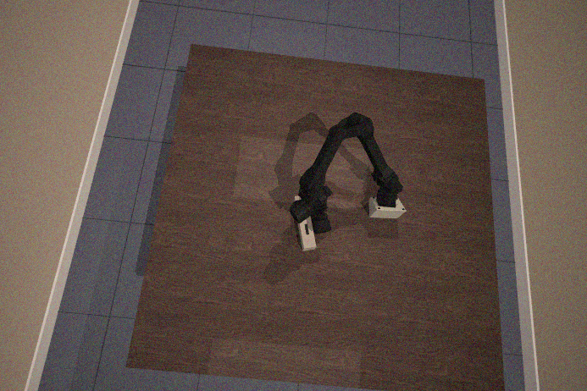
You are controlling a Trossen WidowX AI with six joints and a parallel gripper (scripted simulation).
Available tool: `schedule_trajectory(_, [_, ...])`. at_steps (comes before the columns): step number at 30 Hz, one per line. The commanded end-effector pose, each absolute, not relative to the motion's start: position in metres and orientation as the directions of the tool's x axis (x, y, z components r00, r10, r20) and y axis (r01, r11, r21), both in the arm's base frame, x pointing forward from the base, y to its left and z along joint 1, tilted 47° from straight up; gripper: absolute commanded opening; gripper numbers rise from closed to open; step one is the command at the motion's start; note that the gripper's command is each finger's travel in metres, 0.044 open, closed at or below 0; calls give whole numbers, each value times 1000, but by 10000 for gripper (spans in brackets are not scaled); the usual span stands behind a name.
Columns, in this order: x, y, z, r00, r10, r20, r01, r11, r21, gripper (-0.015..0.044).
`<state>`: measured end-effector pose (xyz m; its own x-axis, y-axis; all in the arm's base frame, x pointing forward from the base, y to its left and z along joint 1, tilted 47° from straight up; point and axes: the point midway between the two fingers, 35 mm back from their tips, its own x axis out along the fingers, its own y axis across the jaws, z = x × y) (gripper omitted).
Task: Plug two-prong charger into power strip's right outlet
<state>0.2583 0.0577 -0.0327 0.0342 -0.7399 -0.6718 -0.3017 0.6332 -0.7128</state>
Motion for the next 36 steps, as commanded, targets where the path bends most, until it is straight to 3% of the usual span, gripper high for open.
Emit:
schedule_trajectory(1, [268,60,-34,52,-733,-678,-283,640,-714,0])
schedule_trajectory(36, [271,59,-35,52,-733,-678,-283,640,-714,0])
